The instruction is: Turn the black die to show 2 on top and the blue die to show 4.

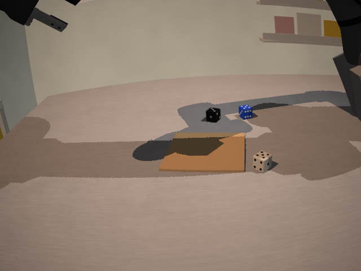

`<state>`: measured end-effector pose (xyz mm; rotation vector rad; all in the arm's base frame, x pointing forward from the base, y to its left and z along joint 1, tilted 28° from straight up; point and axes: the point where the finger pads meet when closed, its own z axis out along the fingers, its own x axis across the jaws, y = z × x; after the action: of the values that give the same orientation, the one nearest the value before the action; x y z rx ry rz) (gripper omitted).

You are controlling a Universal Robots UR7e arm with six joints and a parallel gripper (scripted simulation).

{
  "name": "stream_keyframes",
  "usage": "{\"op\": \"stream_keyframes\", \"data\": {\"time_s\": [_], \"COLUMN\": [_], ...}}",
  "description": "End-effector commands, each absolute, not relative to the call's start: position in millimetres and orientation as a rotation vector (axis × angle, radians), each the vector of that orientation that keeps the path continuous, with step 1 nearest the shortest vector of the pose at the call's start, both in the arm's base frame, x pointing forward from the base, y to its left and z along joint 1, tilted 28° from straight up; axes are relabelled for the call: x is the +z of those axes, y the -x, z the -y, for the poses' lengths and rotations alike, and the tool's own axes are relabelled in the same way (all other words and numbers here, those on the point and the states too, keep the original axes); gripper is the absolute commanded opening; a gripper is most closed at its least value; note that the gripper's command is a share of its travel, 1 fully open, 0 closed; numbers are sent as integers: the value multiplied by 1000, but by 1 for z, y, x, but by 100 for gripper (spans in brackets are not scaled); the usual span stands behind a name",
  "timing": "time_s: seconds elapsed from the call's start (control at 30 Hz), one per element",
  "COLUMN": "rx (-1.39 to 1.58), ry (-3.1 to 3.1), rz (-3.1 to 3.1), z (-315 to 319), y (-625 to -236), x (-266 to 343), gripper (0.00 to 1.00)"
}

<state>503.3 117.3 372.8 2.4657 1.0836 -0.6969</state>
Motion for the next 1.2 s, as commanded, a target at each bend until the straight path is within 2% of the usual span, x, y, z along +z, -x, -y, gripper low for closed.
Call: {"op": "stream_keyframes", "data": {"time_s": [0.0, 0.37, 0.77, 1.17], "rx": [-676, -607, -445, -284], "ry": [-2520, -2688, -2938, -3048], "rz": [-1015, -769, -220, 276], "z": [-105, -68, -11, 20], "y": [-498, -477, -430, -391], "x": [373, 370, 355, 333], "gripper": [100, 100, 100, 100]}}
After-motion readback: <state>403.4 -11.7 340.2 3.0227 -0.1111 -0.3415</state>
